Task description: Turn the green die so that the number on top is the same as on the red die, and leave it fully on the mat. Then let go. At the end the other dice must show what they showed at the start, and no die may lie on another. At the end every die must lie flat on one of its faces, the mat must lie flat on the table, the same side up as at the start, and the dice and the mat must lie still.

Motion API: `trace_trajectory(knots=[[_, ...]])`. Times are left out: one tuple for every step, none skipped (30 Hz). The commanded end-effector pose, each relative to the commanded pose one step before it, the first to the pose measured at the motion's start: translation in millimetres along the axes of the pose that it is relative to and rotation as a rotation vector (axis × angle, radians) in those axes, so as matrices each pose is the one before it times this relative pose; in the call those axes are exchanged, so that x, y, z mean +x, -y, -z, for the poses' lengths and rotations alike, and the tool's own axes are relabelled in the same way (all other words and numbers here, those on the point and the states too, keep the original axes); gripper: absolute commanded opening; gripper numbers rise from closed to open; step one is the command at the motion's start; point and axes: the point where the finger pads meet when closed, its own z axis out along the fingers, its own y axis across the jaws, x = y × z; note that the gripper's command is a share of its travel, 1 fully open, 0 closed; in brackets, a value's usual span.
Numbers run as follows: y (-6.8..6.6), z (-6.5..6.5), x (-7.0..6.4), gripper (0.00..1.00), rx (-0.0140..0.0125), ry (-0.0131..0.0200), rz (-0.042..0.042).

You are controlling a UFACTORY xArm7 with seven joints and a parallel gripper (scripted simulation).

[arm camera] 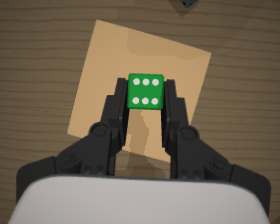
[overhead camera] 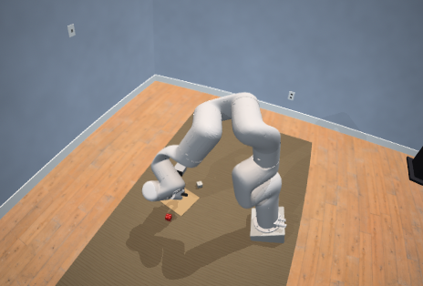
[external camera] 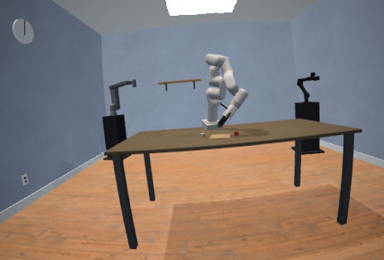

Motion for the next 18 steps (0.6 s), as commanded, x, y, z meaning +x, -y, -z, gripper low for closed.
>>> trace_trajectory(knots=[[0.80,0.74,1.36,0.21,0.00480,0.12807,0.00276],[0.00,0.00,0.00,0.21,0.00000,0.00000,0.00000],[0.00,0.00,0.00,0.21,0.00000,0.00000,0.00000],[1.80,1.43,0.93,0.21,0.00833,0.02270,-0.00357],[1.85,1.49,0.94,0.21,0.00866,0.01892,-0.00361],[1.65,1.34,0.83,0.21,0.00774,0.01456,-0.00315],[1.25,1.02,0.63,0.21,0.00589,0.01003,-0.00236],[0.00,0.26,1.94,0.21,0.00001,0.00001,0.00000],[0.00,0.11,0.80,0.21,0.00001,0.00001,0.00000],[0.00,0.02,0.13,0.21,0.00000,0.00000,0.00000],[-0.01,-0.01,0.00,0.21,-0.00009,0.00037,0.00003],[-0.08,-0.04,-0.02,0.21,-0.00059,0.00235,0.00018],[-0.20,-0.09,-0.05,0.21,-0.00137,0.00570,0.00043],[-0.31,-0.14,-0.08,0.21,-0.00221,0.00983,0.00070],[-0.40,-0.17,-0.09,0.21,-0.00285,0.01421,0.00092],[-0.42,-0.18,-0.09,0.21,-0.00309,0.01840,0.00103],[-0.38,-0.16,-0.05,0.21,-0.00283,0.02201,0.00100],[-0.26,-0.11,0.02,0.21,-0.00206,0.02473,0.00083]])
